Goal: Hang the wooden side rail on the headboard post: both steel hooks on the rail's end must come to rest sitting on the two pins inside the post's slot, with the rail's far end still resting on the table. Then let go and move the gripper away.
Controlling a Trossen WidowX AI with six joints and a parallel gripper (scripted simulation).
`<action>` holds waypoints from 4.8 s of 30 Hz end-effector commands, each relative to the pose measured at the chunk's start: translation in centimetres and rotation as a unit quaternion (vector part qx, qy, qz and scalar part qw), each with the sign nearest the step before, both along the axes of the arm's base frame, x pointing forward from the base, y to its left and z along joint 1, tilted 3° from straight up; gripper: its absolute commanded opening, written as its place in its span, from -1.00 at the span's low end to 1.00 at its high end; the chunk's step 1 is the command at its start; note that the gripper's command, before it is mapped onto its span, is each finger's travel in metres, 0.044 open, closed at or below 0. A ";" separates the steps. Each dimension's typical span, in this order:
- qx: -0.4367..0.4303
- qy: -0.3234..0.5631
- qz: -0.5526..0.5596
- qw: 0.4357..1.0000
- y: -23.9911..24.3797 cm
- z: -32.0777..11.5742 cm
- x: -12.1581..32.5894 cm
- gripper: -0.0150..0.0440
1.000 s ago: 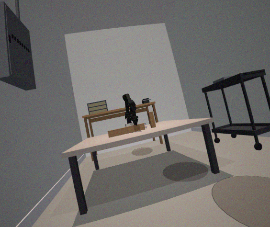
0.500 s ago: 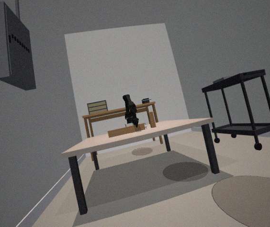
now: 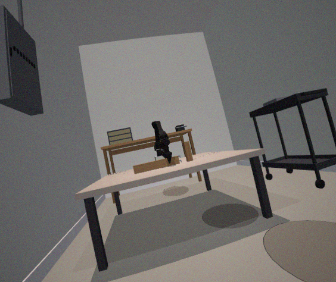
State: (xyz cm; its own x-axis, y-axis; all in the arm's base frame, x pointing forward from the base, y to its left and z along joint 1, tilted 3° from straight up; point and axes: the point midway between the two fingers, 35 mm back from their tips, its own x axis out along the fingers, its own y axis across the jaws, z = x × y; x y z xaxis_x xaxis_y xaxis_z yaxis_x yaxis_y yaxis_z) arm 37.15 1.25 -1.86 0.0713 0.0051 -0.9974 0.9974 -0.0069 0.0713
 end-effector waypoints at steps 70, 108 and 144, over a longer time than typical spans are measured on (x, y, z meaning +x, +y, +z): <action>-0.001 0.000 -0.002 1.000 0.0 0.2 -0.3 -0.49; -0.001 0.000 -0.002 1.000 0.0 0.8 -0.4 -0.49; -0.001 0.000 -0.002 1.000 0.0 1.4 -0.4 -0.49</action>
